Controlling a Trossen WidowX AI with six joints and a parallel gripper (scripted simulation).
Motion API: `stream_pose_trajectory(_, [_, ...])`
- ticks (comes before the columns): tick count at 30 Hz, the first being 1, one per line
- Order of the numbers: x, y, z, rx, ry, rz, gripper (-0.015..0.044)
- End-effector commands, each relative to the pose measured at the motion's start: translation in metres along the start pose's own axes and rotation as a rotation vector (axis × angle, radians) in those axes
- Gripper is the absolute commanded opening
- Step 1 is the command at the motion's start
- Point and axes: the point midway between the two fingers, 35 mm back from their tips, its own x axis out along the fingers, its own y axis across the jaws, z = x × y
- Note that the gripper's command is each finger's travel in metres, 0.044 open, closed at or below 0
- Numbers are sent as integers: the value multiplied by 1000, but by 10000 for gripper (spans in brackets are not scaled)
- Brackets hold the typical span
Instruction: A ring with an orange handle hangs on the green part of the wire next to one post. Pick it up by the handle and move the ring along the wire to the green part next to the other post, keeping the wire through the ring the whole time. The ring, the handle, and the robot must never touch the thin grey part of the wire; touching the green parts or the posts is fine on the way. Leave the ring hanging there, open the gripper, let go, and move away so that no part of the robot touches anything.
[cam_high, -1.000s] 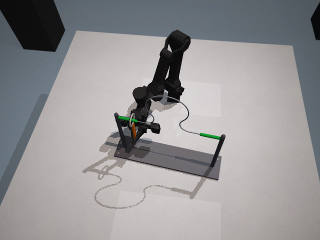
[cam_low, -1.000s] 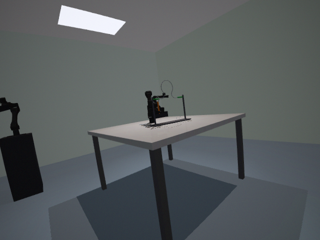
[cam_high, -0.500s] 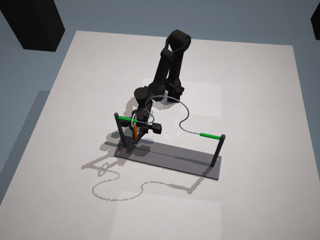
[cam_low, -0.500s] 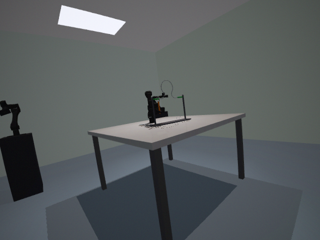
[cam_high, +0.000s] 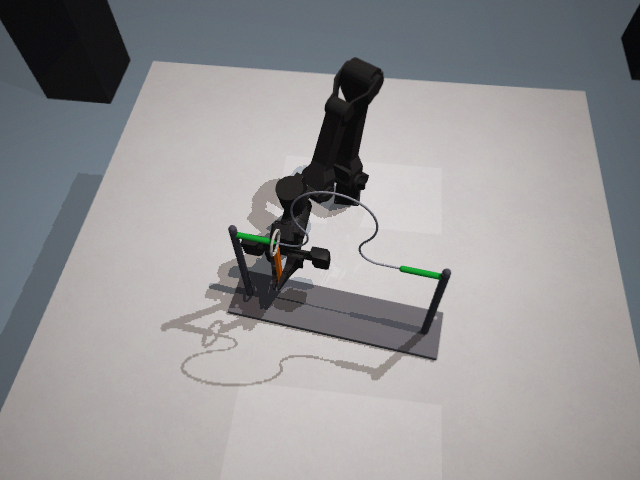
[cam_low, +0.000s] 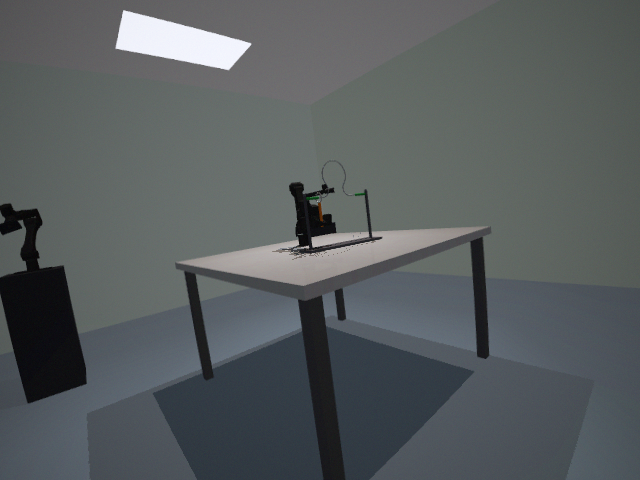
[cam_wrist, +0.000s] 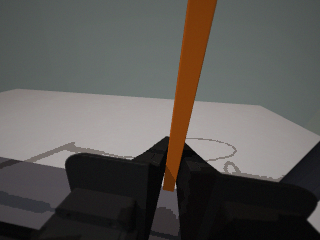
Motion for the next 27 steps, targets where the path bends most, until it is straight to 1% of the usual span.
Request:
stream_pose_trajectory(1, [0,5,0,7,1,0,-150])
stream_pose_trajectory(17, [0,28,0,67,2,13,-150])
stream_pose_trajectory(27, [0,53,3,185,2,37,-150])
